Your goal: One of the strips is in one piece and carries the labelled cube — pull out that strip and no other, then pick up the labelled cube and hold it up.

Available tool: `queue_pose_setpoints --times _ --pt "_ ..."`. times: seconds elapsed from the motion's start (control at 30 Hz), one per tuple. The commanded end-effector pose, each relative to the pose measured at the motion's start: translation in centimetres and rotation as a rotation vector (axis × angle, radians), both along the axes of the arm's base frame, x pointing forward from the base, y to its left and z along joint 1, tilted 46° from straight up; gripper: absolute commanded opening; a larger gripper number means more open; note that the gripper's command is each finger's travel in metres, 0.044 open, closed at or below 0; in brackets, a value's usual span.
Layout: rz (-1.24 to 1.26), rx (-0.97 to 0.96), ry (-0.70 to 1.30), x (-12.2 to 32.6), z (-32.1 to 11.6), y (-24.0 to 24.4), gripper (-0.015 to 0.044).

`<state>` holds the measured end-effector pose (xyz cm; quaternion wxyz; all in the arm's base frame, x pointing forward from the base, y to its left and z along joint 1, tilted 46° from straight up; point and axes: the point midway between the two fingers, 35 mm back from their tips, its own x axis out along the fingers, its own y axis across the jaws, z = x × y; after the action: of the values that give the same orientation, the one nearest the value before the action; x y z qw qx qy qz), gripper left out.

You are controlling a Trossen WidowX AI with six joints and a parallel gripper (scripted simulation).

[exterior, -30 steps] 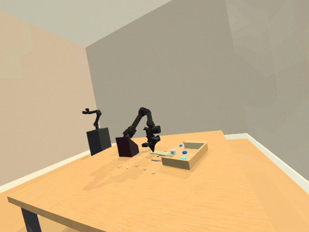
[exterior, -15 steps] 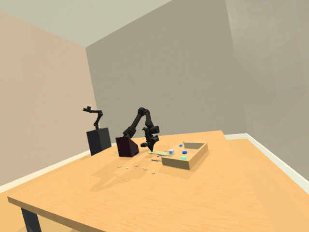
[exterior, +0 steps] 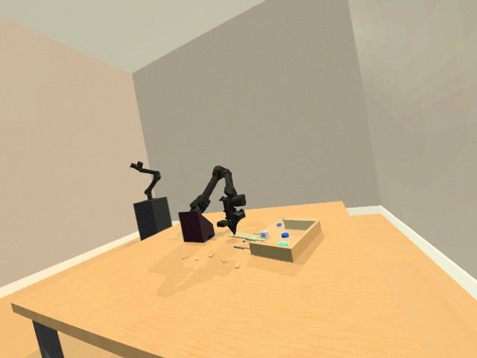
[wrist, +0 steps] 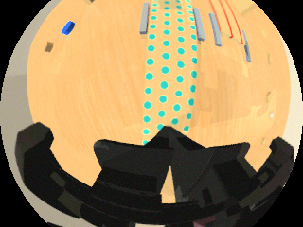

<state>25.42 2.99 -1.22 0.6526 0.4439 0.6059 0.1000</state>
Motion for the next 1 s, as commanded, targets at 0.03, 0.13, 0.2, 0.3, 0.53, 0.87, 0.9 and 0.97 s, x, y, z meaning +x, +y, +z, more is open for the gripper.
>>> queue_pose_setpoints --times 0.03,0.13,0.2,0.3,0.53,0.87,0.9,0.97 --pt "0.015 0.012 0.021 -0.6 -0.2 0.7 0.0" --pt "0.015 0.012 0.021 -0.6 -0.2 0.7 0.0" --pt "0.015 0.012 0.021 -0.6 -0.2 0.7 0.0" --pt "0.015 0.012 0.021 -0.6 -0.2 0.7 0.0" --pt "0.015 0.009 0.021 -0.8 2.9 -2.9 0.0" --pt "0.15 -0.037 -0.11 2.3 2.8 -4.4 0.021" --pt "0.15 -0.037 -0.111 2.8 2.8 -4.6 0.0236" --pt "0.15 -0.037 -0.111 3.5 2.8 -5.0 0.0289"
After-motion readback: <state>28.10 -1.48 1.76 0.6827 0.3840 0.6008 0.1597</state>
